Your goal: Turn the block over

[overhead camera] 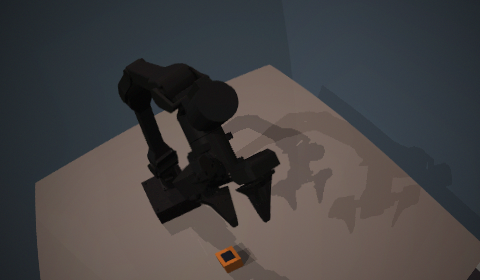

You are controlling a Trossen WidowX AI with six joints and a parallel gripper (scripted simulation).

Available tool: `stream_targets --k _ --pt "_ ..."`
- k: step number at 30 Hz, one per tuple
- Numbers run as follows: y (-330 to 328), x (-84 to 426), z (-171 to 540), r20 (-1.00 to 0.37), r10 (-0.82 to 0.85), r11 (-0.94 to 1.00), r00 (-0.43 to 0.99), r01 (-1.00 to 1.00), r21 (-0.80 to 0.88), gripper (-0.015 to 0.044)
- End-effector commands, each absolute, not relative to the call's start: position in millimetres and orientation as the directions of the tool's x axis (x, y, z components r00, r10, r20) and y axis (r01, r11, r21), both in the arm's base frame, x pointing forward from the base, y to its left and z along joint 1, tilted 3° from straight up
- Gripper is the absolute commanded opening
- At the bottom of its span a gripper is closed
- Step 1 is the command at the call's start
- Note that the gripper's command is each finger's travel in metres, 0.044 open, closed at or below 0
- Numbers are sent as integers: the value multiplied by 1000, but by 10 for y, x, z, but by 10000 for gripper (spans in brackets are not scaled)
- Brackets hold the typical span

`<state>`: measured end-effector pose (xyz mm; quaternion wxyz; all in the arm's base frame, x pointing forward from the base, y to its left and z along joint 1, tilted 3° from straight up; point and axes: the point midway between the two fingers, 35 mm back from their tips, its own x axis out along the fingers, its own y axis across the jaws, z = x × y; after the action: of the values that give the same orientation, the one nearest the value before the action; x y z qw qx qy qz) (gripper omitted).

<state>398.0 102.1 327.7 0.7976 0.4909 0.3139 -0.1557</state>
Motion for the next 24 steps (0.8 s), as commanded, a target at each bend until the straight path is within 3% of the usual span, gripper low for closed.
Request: stream_targets --k 1,6,12,16,24 --pt "1016 3980 3248 -660 59 483 749 558 675 426" --pt "867 3900 2498 -819 25 778 574 503 376 440" --pt "647 3531 1575 -962 -3 984 272 171 46 440" --pt "549 3217 1163 -996 -5 997 93 -74 -12 440" --pt "569 3245 1141 -997 -4 996 81 -92 -12 440"
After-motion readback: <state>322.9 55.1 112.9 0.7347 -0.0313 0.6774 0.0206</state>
